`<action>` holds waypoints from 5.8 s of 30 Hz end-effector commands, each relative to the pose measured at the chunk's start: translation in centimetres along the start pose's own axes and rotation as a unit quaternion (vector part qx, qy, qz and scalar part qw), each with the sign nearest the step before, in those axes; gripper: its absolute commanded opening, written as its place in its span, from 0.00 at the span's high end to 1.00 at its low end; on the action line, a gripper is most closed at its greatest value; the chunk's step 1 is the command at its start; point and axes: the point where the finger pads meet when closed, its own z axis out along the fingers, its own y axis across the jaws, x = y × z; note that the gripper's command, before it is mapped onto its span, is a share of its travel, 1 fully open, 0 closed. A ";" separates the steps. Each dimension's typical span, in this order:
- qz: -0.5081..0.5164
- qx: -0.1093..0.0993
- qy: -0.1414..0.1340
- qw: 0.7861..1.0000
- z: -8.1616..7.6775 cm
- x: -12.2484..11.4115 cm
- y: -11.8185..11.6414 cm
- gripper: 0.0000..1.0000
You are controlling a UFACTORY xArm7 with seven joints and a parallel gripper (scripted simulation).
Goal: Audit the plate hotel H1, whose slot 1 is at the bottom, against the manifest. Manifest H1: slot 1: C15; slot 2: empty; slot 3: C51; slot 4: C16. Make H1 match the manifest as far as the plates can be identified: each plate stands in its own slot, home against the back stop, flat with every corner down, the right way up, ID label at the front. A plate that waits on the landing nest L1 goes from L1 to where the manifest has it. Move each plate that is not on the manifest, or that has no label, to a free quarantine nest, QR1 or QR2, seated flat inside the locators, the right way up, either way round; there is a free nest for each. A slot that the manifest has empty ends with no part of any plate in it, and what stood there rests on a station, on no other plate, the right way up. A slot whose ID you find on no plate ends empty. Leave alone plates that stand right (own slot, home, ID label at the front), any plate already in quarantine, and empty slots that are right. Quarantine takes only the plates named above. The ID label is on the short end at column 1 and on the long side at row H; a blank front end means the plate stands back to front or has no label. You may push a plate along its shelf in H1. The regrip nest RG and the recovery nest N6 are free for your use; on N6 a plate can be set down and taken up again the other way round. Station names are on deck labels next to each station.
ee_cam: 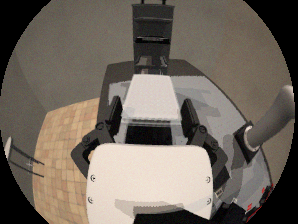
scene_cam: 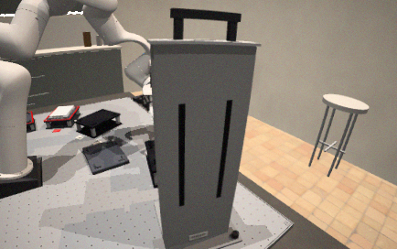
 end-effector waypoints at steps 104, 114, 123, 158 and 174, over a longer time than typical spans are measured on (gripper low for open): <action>0.001 0.000 -0.001 1.000 0.0 15.2 0.0 1.00; 0.001 0.000 -0.001 1.000 0.1 15.2 0.0 1.00; 0.001 0.000 -0.001 1.000 1.3 15.2 -0.1 1.00; 0.001 0.000 -0.001 1.000 5.4 15.2 -0.1 1.00; 0.001 0.000 0.000 1.000 7.3 15.2 -0.1 1.00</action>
